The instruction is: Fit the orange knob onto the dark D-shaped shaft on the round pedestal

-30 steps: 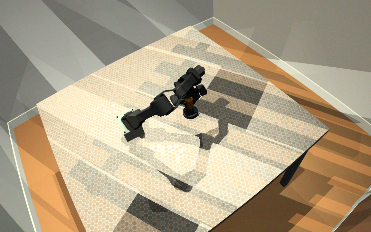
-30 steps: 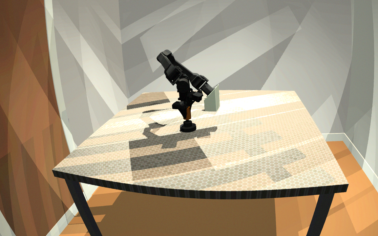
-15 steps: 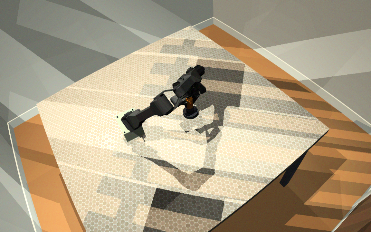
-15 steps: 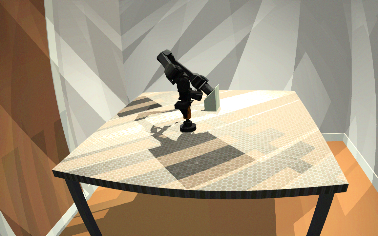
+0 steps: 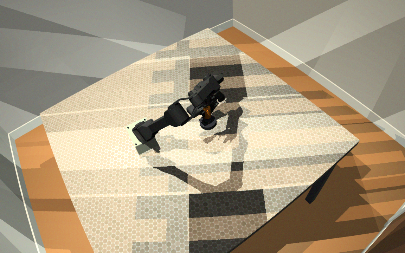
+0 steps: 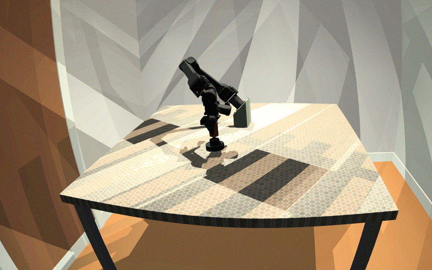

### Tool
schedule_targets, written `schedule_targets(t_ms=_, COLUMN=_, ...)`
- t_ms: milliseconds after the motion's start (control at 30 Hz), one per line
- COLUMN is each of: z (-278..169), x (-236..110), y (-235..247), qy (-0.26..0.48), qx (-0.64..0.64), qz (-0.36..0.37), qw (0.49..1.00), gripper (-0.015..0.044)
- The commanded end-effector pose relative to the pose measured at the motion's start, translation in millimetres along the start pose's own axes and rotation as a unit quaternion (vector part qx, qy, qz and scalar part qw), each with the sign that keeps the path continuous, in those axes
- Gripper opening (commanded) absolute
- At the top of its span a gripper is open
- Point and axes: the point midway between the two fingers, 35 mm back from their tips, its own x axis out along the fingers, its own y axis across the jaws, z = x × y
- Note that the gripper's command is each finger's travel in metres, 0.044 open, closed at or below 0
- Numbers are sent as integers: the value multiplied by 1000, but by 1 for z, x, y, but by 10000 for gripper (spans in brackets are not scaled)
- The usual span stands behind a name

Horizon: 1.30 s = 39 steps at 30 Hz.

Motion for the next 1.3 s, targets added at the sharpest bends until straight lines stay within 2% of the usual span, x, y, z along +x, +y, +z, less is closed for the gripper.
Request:
schedule_targets(t_ms=0, z=1, x=-3, y=1, qy=0, qx=-2, qz=-1, qw=1000, gripper=0)
schedule_targets(t_ms=167, z=1, x=-5, y=1, qy=0, qx=-15, qz=-1, qw=1000, gripper=0)
schedule_targets(t_ms=367, z=1, x=-5, y=-2, qy=0, qx=-107, qz=-1, qw=994, gripper=0)
schedule_targets(t_ms=1267, z=1, x=0, y=0, qy=0, qx=-107, qz=-1, qw=994, gripper=0)
